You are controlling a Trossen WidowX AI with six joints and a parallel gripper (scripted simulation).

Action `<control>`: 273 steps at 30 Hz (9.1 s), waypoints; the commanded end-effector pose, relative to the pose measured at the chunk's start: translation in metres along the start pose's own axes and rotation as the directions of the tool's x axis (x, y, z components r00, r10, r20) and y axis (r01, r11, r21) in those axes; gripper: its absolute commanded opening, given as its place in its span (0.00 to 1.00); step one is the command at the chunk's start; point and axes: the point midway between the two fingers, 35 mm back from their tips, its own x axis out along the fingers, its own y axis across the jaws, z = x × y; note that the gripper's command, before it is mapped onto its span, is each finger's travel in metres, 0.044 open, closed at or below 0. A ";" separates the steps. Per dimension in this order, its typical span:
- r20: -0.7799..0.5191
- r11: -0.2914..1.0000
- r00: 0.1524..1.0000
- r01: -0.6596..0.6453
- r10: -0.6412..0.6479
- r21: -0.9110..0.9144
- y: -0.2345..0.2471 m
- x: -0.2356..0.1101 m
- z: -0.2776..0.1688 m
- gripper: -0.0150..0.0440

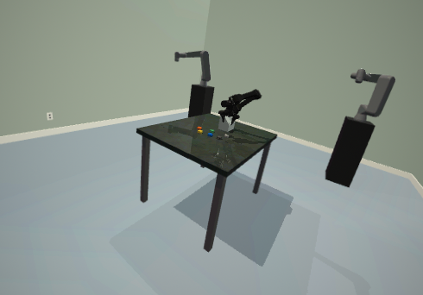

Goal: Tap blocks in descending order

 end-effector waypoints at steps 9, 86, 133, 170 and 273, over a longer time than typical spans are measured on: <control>0.005 1.000 1.000 -0.004 0.004 -0.002 -0.019 0.001 0.078 0.93; 0.008 1.000 1.000 0.003 -0.003 -0.004 -0.204 0.000 0.113 0.93; 0.003 1.000 1.000 -0.003 0.003 0.000 -0.139 0.083 -0.003 0.29; 0.004 1.000 1.000 0.000 0.000 0.001 -0.140 0.073 -0.002 0.29; 0.006 1.000 1.000 -0.003 0.003 -0.002 -0.019 0.059 0.080 0.29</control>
